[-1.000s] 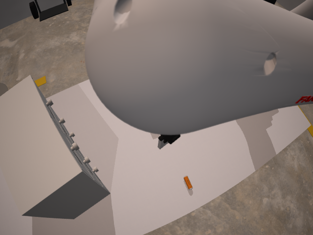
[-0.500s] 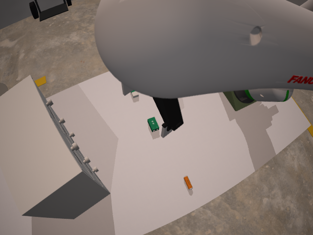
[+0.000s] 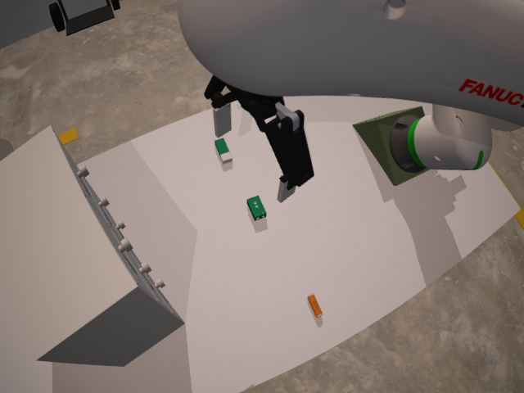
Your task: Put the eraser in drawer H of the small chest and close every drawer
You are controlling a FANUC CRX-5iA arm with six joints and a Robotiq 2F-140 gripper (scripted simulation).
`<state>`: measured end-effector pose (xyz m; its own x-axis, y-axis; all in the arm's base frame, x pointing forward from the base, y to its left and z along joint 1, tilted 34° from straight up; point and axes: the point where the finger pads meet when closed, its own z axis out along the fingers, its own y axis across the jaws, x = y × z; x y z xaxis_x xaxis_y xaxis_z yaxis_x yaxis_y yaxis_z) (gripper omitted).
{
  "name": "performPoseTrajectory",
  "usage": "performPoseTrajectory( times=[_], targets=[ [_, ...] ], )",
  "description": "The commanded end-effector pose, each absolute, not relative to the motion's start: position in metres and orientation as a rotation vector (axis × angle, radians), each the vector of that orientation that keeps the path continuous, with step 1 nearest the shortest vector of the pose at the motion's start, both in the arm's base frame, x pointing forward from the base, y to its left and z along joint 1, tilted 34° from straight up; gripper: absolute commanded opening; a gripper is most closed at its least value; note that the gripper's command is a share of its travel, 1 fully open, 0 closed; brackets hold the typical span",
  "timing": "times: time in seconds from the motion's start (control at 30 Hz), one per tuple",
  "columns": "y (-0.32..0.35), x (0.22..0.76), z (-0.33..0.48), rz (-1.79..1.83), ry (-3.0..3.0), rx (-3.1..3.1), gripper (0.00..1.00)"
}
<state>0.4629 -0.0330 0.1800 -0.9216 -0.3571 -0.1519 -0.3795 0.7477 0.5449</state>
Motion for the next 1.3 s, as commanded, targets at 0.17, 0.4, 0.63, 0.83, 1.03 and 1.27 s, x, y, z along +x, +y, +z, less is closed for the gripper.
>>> performPoseTrajectory(
  times=[0.17, 0.4, 0.63, 0.83, 1.03, 1.27],
  targets=[
    [-0.034, 0.462, 0.179, 0.917, 2.9, -0.611, 1.0],
    [-0.032, 0.465, 0.178, 0.918, 2.87, -0.59, 1.0],
    [-0.027, 0.469, 0.174, 0.92, 2.809, -0.547, 1.0],
    [-0.016, 0.479, 0.166, 0.92, 2.683, -0.462, 1.0],
    [-0.001, 0.493, 0.155, 0.915, 2.503, -0.351, 1.0],
    [0.013, 0.506, 0.145, 0.905, 2.337, -0.255, 1.0]
  ],
)
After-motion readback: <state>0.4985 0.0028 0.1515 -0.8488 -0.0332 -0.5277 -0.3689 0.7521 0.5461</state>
